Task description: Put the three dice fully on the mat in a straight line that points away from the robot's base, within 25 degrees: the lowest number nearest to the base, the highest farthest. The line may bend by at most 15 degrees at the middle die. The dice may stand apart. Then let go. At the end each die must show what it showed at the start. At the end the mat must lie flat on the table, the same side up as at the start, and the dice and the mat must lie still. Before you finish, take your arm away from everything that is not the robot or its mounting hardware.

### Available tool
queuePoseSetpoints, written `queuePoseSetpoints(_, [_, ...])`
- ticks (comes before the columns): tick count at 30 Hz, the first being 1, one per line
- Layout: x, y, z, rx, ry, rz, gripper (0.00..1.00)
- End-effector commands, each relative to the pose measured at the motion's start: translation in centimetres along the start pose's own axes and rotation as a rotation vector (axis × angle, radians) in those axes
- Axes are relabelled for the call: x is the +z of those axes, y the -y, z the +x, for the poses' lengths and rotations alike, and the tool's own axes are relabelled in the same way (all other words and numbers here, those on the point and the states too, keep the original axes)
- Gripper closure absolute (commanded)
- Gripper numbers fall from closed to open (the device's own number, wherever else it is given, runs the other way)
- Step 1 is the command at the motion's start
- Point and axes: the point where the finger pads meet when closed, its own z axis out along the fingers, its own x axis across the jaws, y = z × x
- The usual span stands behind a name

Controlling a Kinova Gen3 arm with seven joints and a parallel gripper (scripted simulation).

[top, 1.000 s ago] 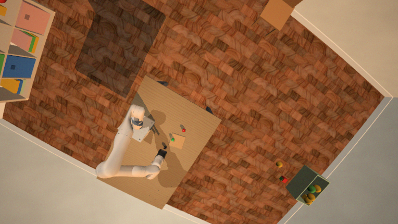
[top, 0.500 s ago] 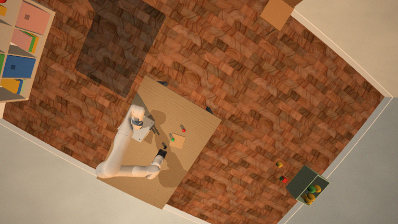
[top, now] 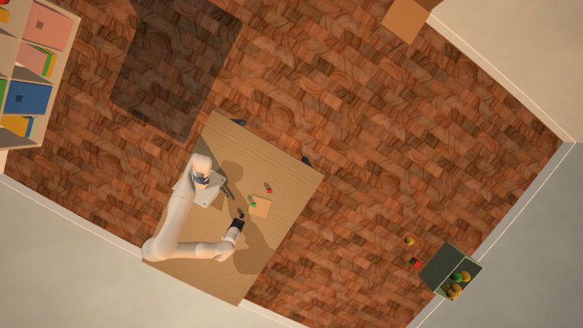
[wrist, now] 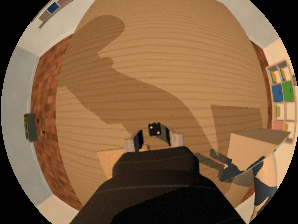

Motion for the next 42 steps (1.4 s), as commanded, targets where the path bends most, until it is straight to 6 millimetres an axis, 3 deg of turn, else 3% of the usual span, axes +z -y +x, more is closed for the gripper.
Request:
queuePoseSetpoints(1, [0.3, -0.1, 0.0, -0.001, -0.001, -0.002, 0.21])
queuePoseSetpoints(26, [3.6, 0.0, 0.0, -0.001, -0.001, -0.002, 0.21])
queuePoseSetpoints(42, [4.3, 0.0, 0.0, -0.001, -0.001, -0.002, 0.21])
